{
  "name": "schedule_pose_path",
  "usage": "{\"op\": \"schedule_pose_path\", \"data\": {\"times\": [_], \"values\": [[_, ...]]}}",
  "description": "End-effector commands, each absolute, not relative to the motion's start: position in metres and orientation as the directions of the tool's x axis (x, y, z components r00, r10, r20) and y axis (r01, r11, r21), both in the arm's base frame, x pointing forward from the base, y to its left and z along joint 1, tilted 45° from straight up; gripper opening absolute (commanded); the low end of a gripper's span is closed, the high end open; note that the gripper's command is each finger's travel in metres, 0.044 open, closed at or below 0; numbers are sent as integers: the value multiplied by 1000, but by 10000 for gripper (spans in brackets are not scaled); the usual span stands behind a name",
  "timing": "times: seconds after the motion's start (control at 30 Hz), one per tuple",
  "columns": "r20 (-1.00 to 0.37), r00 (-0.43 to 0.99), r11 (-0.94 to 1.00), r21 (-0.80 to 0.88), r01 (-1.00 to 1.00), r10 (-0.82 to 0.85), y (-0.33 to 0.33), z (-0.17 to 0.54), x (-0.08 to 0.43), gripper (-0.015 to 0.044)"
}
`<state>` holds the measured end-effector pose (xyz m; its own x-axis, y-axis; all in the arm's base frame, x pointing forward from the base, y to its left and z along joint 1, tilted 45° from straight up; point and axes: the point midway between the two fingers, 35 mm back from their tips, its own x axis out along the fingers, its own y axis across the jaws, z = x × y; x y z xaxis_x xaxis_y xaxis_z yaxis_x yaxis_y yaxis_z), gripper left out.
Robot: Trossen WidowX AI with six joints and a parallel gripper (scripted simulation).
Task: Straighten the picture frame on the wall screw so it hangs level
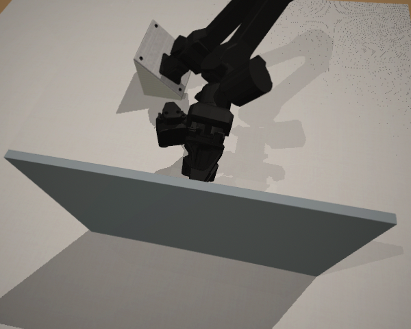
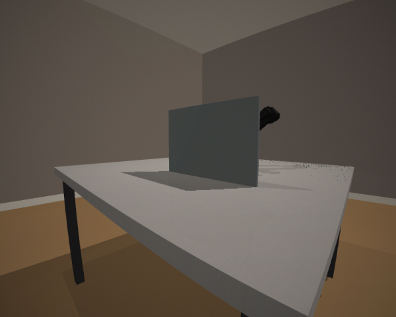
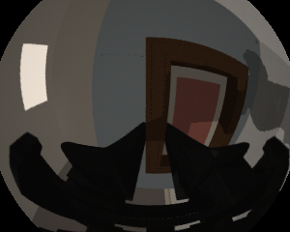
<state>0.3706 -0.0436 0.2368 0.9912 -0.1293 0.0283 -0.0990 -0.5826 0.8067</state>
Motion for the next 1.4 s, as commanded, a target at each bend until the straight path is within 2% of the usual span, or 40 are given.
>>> {"op": "schedule_pose_path", "data": {"times": [0.0,0.87,1.2,1.37], "values": [[28,991,-585,805,-99,-129,-43,236,371,0],[29,991,-709,697,-113,-129,-43,236,370,0],[28,991,-698,708,-111,-129,-43,236,370,260],[28,991,-692,713,-110,-129,-42,238,365,260]]}}
